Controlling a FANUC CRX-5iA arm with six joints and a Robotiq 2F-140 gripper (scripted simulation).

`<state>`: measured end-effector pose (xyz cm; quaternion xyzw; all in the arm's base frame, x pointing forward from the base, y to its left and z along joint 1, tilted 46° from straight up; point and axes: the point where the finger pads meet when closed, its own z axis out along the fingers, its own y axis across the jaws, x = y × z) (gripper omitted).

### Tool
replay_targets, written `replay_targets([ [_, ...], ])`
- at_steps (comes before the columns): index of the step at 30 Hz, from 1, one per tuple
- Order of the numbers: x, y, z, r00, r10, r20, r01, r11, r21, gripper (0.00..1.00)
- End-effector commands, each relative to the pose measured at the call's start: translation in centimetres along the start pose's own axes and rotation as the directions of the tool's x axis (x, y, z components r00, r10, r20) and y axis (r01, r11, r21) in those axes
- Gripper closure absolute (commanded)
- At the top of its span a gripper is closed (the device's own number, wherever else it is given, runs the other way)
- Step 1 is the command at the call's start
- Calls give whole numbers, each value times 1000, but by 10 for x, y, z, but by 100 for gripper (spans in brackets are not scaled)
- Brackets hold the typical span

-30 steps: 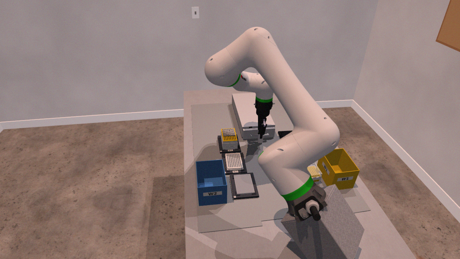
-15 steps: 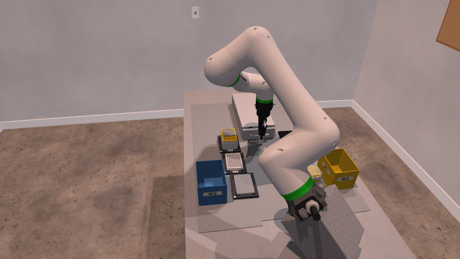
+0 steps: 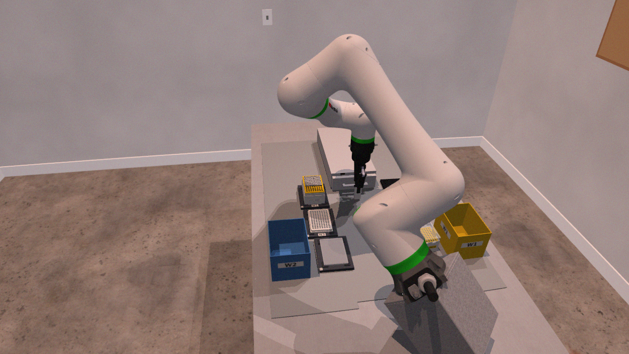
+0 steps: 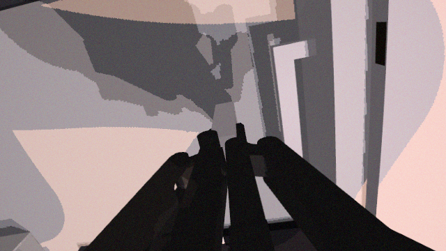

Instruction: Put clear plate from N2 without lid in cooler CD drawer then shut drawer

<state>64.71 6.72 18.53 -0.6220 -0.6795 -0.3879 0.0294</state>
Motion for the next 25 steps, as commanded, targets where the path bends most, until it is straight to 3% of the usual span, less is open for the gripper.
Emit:
replay_targets([
  [1,0,-3,0,1000,0,0,0,1000,-1,100],
  [25,0,-15,0,1000,0,0,0,1000,-1,100],
])
